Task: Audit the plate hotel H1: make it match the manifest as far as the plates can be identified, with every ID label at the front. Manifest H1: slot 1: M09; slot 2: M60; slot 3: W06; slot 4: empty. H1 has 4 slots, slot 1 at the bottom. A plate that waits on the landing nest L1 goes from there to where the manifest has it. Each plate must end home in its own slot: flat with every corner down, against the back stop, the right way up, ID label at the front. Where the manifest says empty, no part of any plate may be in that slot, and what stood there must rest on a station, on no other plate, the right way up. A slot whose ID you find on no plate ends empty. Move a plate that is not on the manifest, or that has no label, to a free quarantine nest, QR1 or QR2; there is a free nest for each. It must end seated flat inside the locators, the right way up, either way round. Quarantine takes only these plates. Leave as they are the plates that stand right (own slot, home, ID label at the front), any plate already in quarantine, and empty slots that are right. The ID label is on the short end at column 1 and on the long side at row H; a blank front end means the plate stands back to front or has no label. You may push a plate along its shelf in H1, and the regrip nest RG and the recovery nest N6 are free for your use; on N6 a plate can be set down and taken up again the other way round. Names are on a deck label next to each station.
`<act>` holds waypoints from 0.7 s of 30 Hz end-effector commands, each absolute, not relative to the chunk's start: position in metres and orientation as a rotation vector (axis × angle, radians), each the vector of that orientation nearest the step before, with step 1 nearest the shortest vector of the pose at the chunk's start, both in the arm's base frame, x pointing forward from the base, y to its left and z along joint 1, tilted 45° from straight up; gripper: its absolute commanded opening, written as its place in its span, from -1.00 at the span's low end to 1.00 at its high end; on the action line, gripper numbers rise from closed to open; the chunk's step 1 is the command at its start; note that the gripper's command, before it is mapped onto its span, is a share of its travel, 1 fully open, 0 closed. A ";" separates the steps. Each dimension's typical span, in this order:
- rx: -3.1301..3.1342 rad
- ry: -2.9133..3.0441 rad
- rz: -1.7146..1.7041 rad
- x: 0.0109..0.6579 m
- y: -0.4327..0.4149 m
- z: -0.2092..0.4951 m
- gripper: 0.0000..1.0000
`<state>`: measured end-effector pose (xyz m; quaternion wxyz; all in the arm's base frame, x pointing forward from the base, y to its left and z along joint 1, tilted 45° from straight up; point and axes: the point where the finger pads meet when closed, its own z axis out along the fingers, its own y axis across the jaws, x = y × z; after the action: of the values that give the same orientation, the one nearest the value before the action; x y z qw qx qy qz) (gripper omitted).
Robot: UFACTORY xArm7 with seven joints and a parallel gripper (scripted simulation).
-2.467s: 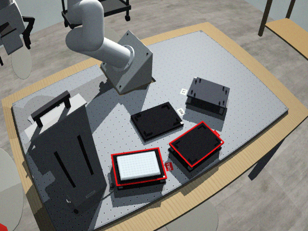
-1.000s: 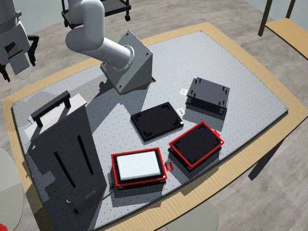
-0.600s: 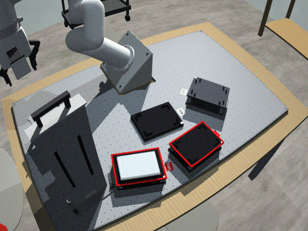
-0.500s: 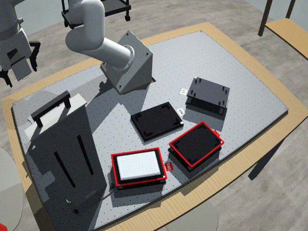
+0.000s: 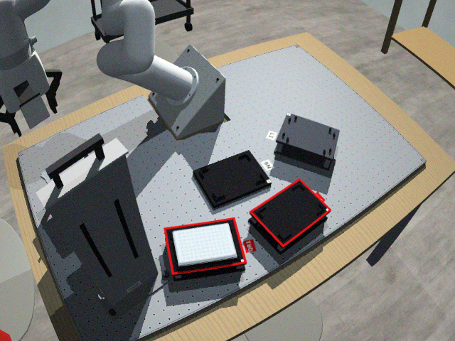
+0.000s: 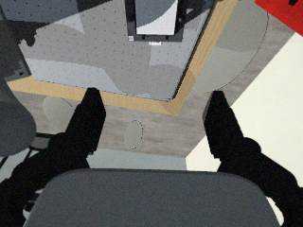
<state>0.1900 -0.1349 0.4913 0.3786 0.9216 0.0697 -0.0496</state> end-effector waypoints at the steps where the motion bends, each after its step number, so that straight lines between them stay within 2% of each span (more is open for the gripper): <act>1: 2.352 0.179 -0.124 0.190 -0.140 0.487 1.00; 21: 2.352 0.179 -0.124 0.189 -0.161 0.466 1.00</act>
<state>0.1887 -0.1571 0.4689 0.3784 0.9217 0.0696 -0.0497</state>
